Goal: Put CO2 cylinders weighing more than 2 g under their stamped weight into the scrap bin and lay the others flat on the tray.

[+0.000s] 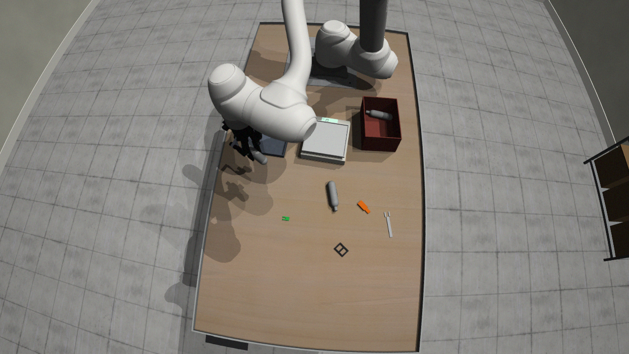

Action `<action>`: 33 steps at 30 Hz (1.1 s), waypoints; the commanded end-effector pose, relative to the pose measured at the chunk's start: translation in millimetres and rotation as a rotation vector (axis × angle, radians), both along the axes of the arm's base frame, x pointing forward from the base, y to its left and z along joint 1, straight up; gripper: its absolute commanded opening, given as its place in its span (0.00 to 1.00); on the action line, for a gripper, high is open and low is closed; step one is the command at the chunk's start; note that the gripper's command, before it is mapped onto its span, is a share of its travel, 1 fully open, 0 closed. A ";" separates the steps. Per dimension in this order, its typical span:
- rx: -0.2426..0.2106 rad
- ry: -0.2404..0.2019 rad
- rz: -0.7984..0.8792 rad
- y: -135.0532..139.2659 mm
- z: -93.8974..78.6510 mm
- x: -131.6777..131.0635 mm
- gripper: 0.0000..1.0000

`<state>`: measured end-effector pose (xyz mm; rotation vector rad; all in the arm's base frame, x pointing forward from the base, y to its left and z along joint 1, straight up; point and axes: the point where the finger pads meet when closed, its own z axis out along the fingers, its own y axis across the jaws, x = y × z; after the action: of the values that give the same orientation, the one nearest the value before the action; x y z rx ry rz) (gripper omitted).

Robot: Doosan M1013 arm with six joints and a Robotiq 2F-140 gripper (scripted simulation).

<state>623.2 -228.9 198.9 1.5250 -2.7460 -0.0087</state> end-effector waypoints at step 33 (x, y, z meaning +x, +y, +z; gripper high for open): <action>0.002 -0.004 0.494 245.3 -20.9 -157.5 0.10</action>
<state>465.1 16.2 184.4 2.1509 -2.2911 -0.0086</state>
